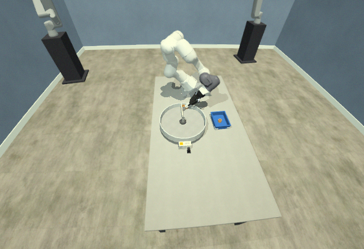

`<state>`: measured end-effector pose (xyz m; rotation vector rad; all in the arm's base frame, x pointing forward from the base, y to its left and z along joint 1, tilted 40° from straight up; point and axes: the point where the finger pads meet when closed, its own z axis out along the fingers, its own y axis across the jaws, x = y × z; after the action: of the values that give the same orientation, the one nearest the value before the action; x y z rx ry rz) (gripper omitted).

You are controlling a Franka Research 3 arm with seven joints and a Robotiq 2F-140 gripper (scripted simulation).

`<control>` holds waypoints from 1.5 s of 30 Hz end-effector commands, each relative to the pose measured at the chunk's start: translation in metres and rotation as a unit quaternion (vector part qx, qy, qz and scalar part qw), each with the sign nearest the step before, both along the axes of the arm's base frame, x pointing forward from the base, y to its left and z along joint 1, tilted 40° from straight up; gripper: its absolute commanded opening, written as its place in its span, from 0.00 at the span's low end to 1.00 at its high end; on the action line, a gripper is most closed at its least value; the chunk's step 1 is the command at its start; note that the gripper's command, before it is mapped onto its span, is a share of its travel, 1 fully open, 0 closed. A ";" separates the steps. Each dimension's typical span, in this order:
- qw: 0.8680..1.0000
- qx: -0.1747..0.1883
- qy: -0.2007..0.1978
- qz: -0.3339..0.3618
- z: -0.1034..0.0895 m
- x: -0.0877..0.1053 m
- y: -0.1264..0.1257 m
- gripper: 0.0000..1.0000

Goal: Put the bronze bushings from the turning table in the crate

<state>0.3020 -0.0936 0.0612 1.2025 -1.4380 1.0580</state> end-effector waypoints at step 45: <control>1.000 0.000 -0.002 -0.001 0.027 0.002 0.022 0.00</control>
<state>0.3047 -0.0789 0.0760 1.2033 -1.4573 1.0672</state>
